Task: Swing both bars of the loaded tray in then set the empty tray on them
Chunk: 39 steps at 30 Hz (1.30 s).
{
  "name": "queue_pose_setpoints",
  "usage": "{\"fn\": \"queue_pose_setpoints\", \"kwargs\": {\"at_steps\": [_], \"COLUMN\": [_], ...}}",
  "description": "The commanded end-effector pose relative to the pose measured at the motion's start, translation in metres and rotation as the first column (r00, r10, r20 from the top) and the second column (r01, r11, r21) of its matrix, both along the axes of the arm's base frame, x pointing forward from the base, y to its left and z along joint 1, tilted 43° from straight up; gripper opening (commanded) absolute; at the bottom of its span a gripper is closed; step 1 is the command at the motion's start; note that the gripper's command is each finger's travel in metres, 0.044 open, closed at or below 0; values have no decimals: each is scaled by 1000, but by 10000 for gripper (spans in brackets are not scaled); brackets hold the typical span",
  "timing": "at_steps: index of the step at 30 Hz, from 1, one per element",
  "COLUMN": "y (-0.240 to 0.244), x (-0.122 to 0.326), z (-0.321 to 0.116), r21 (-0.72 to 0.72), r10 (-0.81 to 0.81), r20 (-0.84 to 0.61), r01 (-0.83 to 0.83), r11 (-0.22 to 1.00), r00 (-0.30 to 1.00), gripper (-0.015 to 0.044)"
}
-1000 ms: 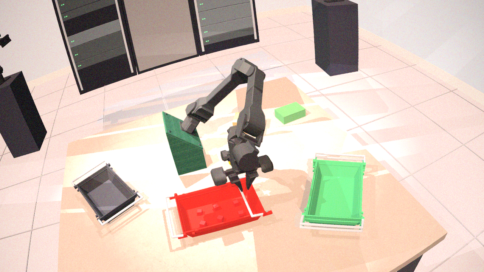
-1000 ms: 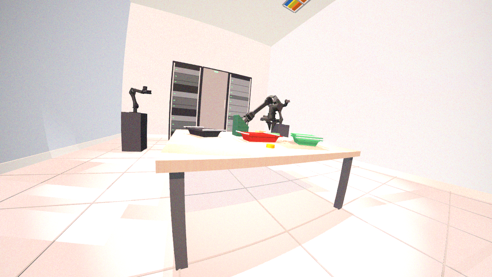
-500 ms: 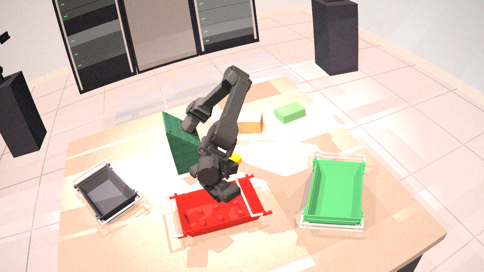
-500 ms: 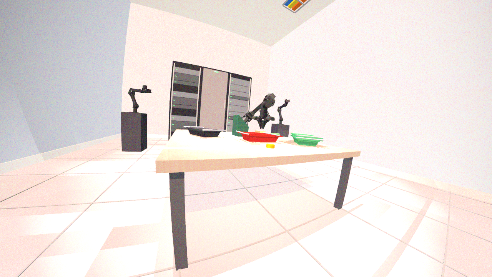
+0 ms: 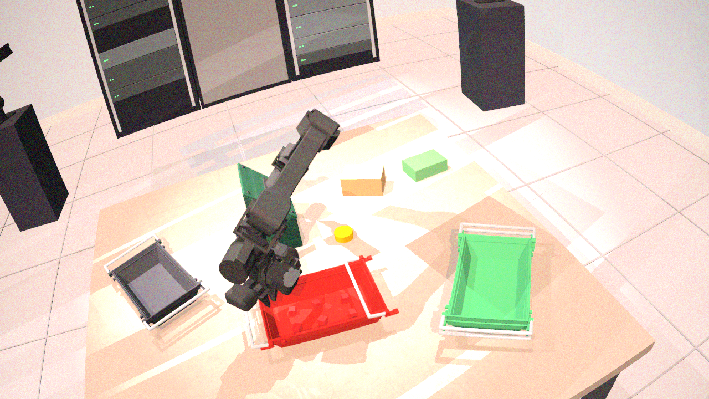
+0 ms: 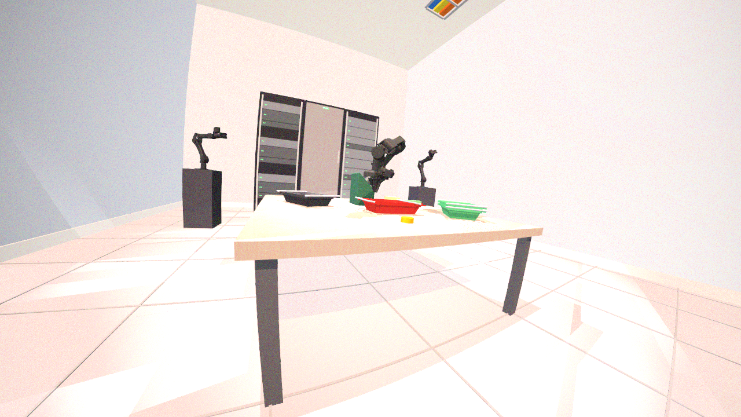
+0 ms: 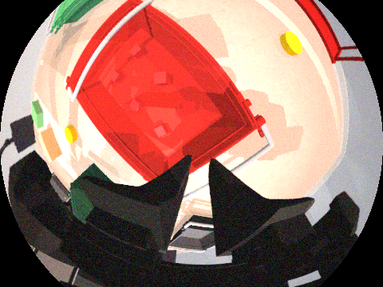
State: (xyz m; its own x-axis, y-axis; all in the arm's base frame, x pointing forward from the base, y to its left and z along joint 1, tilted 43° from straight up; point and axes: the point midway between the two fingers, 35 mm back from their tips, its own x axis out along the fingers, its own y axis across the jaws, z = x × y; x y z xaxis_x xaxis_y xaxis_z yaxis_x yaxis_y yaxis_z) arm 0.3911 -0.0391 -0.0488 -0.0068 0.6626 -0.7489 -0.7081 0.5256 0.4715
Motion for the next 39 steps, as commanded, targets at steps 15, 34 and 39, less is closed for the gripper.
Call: {"fn": "queue_pose_setpoints", "kwargs": {"at_steps": [15, 34, 39], "y": [-45, -12, -14], "x": [-12, -14, -14], "z": [-51, -75, -58], "r21": [-122, -120, -120], "r10": [-495, -494, -494], "r20": [-461, -462, -462], "r01": [499, 499, 499], "r11": [858, 858, 858], "r00": [737, 737, 737], "gripper": [82, 82, 82]}}
